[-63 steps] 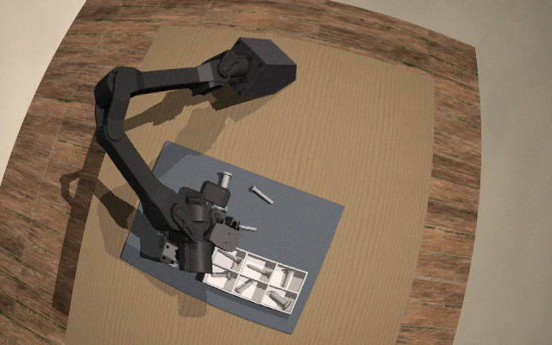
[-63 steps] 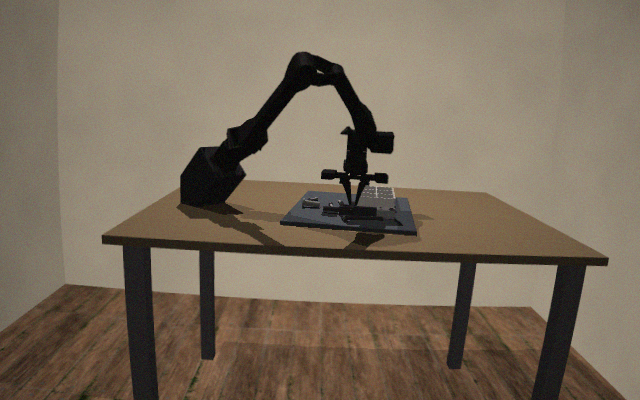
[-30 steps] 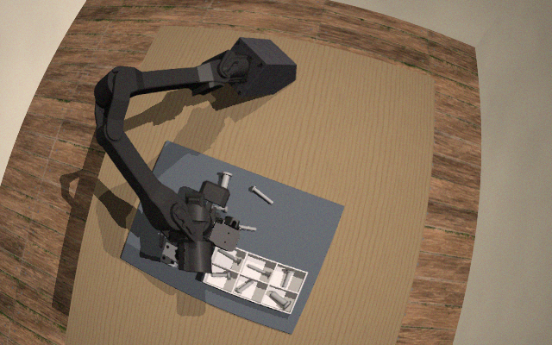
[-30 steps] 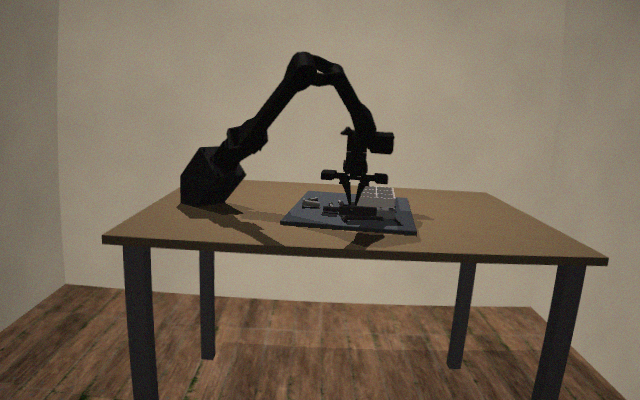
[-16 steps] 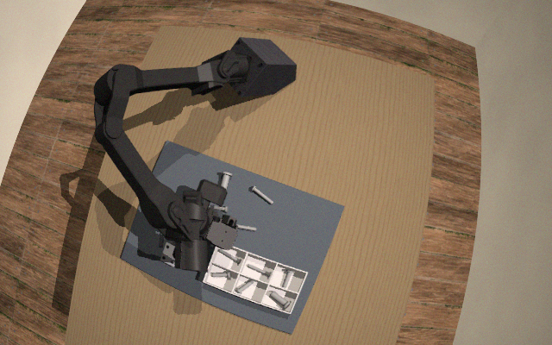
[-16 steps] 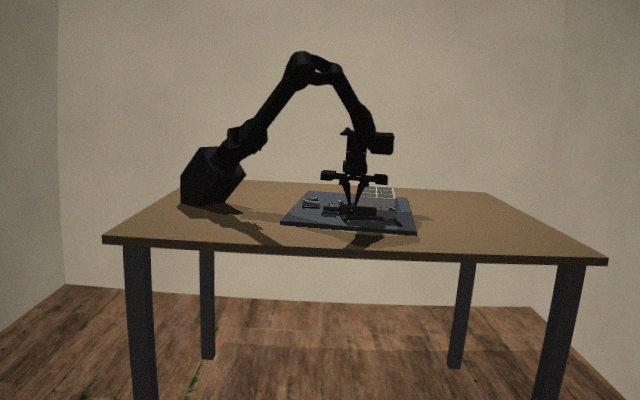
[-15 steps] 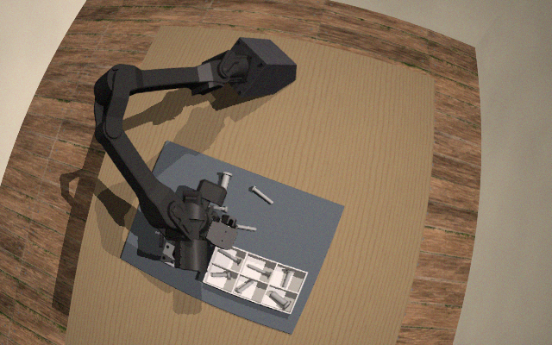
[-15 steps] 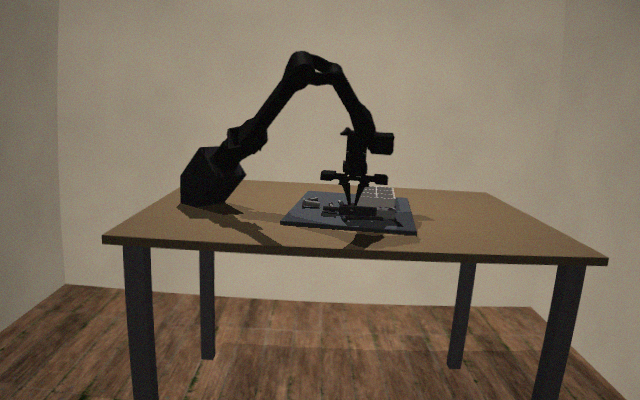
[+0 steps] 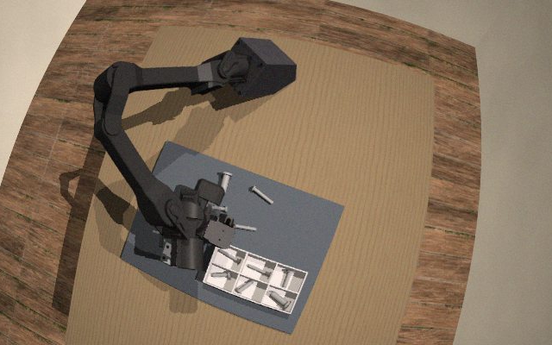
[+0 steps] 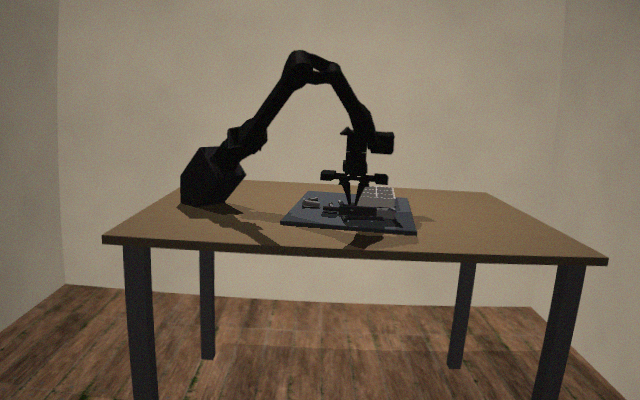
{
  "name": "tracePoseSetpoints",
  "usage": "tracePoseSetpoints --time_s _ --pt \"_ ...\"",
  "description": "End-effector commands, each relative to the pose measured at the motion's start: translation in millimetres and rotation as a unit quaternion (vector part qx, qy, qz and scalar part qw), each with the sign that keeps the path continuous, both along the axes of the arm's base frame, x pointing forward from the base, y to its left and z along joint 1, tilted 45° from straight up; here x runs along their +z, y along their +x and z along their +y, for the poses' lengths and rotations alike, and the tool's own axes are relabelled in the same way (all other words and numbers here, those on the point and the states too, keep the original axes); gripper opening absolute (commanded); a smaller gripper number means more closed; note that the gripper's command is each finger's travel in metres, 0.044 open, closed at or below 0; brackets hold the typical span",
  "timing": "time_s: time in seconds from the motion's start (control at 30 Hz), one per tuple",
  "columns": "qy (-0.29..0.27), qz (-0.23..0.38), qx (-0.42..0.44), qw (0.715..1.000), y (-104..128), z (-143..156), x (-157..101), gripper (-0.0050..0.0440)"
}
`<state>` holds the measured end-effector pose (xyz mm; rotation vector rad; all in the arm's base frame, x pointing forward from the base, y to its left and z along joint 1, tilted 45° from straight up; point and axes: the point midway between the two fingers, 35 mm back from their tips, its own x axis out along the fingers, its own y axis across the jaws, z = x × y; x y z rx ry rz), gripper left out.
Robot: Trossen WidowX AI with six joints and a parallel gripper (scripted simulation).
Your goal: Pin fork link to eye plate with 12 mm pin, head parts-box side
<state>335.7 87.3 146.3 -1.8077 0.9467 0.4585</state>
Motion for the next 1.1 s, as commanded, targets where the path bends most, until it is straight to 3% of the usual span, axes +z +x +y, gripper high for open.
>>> tracePoseSetpoints --time_s 0.0,1.07 --pt "-0.003 -0.002 -0.005 1.0 0.0 -5.9 2.5 0.0014" --pt "-0.002 -0.002 -0.004 1.0 -0.3 -11.9 4.7 0.0014"
